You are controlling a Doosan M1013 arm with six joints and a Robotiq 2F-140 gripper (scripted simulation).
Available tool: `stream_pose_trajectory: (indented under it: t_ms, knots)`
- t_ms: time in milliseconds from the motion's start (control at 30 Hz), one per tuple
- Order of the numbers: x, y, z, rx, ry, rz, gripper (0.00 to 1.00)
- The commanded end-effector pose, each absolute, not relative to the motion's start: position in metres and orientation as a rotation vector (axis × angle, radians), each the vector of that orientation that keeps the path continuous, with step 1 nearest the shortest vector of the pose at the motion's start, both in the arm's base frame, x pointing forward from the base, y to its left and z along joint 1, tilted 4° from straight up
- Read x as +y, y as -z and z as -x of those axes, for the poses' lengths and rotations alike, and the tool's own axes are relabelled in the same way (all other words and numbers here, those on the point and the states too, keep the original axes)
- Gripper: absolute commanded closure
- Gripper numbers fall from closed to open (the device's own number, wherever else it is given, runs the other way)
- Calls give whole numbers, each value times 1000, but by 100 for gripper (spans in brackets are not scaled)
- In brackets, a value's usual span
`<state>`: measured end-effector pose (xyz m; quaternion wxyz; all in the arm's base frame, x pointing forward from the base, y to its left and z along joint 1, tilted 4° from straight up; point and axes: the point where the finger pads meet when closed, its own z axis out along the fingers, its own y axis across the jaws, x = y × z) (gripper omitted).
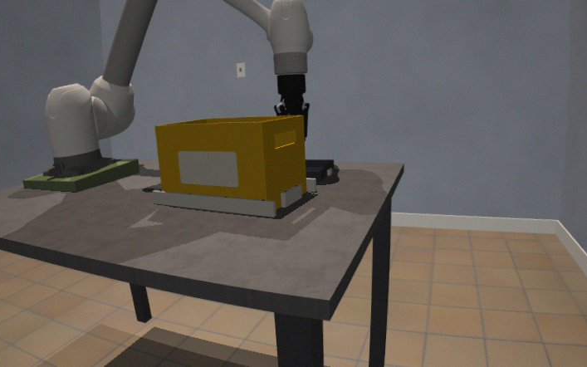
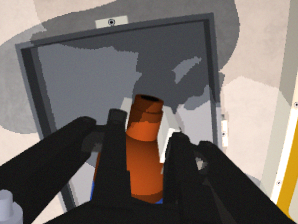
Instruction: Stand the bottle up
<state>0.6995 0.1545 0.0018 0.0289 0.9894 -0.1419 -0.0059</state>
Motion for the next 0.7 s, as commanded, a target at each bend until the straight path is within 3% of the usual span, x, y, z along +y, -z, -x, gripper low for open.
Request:
stream_pose_trajectory:
  t_ms: [0, 667]
  knots:
    - [153, -6, -700, -439, 16, -3050, 90]
    - [154, -22, -701, -439, 16, -3050, 90]
